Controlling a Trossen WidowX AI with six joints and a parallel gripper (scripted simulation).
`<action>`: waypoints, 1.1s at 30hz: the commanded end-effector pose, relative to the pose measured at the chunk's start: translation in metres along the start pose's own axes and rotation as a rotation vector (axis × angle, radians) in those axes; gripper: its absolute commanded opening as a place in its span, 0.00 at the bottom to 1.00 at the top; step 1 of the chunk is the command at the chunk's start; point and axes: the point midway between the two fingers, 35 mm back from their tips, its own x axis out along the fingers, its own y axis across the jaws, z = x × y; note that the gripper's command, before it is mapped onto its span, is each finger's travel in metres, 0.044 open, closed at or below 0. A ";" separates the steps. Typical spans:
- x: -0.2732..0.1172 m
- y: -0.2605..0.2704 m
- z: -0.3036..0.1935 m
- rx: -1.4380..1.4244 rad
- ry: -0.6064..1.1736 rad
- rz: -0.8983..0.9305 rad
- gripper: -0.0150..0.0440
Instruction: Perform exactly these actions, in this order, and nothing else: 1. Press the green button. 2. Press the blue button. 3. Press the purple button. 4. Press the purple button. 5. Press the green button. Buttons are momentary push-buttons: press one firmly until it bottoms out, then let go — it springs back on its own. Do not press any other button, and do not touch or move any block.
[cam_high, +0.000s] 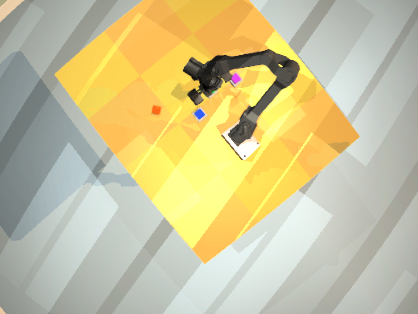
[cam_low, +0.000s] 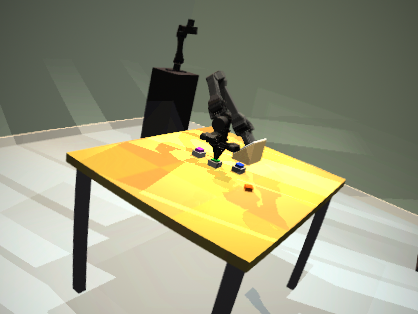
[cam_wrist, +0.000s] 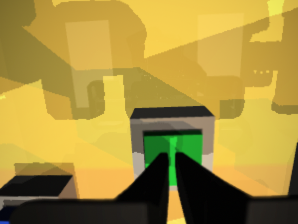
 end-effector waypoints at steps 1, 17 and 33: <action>-0.003 0.000 0.000 0.000 0.000 0.000 0.29; -0.094 0.000 0.000 -0.005 0.004 -0.002 0.29; -0.095 0.100 -0.053 -0.006 0.005 0.004 0.29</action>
